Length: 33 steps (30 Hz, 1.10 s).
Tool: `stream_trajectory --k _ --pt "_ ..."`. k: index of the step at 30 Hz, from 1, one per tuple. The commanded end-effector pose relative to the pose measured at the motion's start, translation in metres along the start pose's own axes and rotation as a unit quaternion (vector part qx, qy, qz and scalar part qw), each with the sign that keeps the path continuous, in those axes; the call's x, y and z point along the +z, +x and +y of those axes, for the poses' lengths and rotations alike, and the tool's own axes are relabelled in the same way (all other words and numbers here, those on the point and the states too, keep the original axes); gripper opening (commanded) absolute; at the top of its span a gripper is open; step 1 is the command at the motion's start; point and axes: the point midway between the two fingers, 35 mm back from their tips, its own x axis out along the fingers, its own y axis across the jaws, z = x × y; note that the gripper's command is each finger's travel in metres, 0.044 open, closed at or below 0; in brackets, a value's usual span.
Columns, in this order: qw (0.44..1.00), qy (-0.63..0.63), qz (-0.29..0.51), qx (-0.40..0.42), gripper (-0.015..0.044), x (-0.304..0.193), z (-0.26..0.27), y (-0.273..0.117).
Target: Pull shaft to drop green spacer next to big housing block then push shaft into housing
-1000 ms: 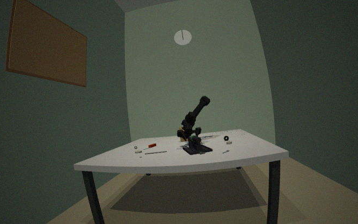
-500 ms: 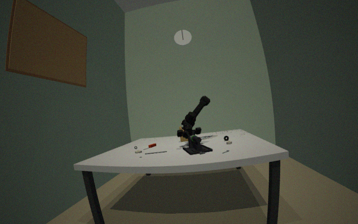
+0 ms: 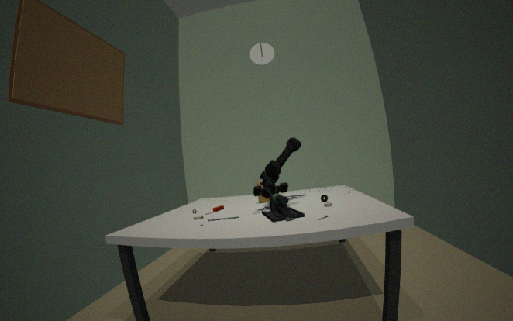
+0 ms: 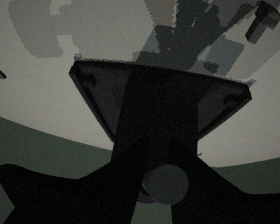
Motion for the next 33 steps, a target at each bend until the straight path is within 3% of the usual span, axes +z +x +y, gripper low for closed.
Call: stream_trajectory --k 1,33 --pt "1.0 0.001 -0.001 -0.001 0.0 0.0034 -0.0003 -0.0031" --pt "1.0 0.001 -0.001 0.0 0.0 0.0088 -0.0002 -0.0085"
